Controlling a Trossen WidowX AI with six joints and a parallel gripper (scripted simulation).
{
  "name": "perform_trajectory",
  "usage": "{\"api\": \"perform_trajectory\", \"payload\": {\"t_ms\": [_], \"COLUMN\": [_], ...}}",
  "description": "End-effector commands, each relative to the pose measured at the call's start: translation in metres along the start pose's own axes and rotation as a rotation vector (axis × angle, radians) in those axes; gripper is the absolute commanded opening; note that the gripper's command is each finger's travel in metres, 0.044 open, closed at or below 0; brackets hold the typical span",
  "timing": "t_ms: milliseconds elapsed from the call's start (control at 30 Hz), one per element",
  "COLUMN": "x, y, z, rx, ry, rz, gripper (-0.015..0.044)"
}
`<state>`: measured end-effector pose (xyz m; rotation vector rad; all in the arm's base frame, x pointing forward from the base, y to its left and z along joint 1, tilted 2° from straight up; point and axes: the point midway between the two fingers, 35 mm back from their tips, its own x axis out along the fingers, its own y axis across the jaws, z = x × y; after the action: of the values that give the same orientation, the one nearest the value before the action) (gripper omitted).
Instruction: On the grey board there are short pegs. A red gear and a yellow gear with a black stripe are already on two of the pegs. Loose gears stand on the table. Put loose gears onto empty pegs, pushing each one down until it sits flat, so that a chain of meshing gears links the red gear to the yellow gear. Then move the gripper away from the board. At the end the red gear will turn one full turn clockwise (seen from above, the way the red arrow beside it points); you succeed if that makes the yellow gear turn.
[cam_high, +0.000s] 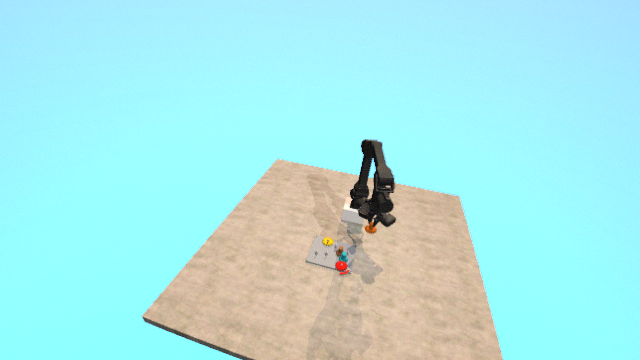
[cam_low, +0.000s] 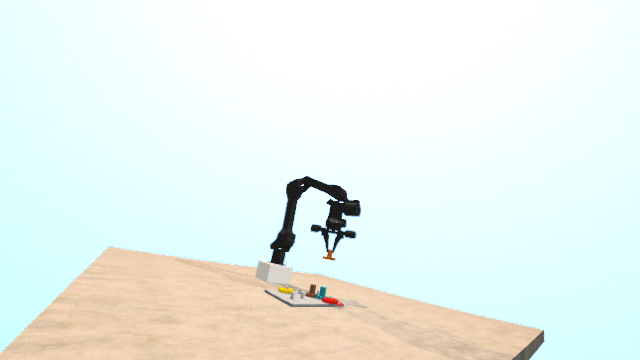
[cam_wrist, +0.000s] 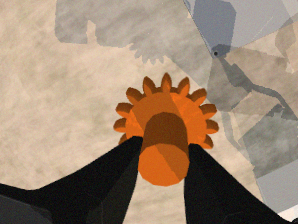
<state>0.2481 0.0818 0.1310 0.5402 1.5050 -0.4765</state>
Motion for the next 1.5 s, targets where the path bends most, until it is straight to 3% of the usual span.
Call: {"api": "perform_trajectory", "payload": {"t_ms": [0, 1467], "x": [0.006, 0.054], "y": [-0.003, -0.057], "z": [0.007, 0.080], "rx": [-0.002, -0.008], "ry": [0.004, -0.005], "rz": [-0.002, -0.011], "gripper": [0.0000, 0.0000]}}
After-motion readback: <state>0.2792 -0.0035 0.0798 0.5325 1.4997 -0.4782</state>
